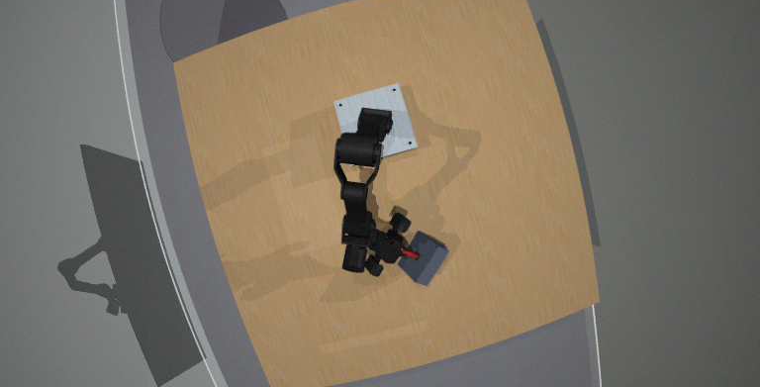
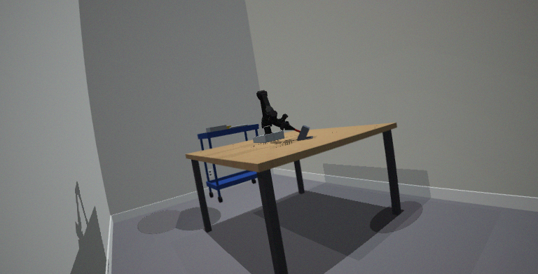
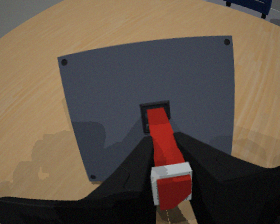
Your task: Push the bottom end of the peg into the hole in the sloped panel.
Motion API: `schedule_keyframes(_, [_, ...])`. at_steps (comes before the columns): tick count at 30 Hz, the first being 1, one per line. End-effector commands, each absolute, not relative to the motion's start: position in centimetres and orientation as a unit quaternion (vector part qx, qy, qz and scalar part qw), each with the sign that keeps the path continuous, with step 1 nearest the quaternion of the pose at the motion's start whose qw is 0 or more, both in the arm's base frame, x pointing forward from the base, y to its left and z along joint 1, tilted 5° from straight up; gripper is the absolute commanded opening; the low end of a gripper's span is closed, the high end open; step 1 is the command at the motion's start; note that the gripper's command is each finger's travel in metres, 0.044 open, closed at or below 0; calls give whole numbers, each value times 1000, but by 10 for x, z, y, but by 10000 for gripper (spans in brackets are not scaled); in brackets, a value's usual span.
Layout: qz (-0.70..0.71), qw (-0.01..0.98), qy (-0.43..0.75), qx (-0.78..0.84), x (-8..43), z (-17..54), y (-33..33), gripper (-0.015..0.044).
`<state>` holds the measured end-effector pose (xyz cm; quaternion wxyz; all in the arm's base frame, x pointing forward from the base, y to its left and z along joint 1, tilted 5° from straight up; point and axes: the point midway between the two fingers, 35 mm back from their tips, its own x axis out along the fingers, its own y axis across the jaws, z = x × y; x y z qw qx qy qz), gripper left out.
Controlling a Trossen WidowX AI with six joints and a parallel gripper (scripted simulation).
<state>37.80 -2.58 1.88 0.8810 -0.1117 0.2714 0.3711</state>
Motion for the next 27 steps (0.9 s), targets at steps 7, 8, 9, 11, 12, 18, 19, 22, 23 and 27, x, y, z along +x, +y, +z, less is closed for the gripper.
schedule_keyframes(7, [369, 881, 273, -111, 382, 13, -22, 0])
schedule_keyframes(8, [369, 881, 273, -111, 382, 13, -22, 0])
schedule_keyframes(9, [369, 881, 273, -111, 382, 13, -22, 0])
schedule_keyframes(11, [369, 881, 273, -111, 383, 12, -21, 0])
schedule_keyframes(12, [369, 881, 273, -111, 384, 12, -20, 0])
schedule_keyframes(18, [369, 881, 273, -111, 386, 9, -18, 0])
schedule_keyframes(19, [369, 881, 273, -111, 387, 9, -18, 0])
schedule_keyframes(22, [369, 881, 273, -111, 388, 8, -16, 0])
schedule_keyframes(23, [369, 881, 273, -111, 388, 8, -16, 0])
schedule_keyframes(27, [369, 881, 273, -111, 390, 6, -14, 0])
